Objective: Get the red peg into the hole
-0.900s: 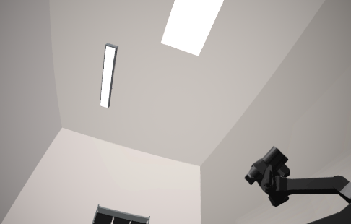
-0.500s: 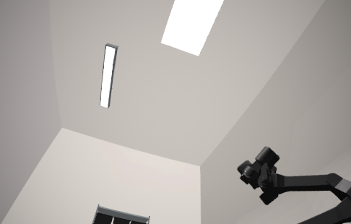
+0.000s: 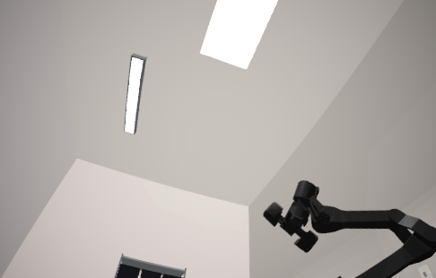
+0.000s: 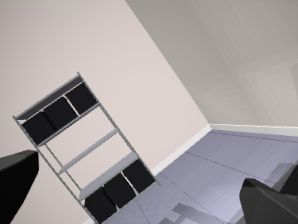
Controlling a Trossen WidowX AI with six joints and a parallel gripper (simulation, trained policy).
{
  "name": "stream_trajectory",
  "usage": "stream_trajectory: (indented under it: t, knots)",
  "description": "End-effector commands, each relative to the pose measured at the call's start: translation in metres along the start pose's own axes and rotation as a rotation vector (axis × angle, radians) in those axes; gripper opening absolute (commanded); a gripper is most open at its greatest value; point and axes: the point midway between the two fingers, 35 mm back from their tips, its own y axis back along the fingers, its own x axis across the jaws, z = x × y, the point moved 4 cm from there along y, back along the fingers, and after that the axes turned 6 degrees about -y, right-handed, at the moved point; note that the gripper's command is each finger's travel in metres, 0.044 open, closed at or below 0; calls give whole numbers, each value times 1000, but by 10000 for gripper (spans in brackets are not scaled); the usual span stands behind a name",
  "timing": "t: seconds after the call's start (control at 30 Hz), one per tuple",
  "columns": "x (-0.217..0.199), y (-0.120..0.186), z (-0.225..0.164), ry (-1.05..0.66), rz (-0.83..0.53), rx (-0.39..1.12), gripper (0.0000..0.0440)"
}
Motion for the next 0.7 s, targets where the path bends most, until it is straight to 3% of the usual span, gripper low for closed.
stream_trajectory:
  t: [0.0, 0.67]
  knots:
    - [14, 1, -18, 63, 58, 96, 440]
    - [66, 51, -114, 439, 366, 598, 440]
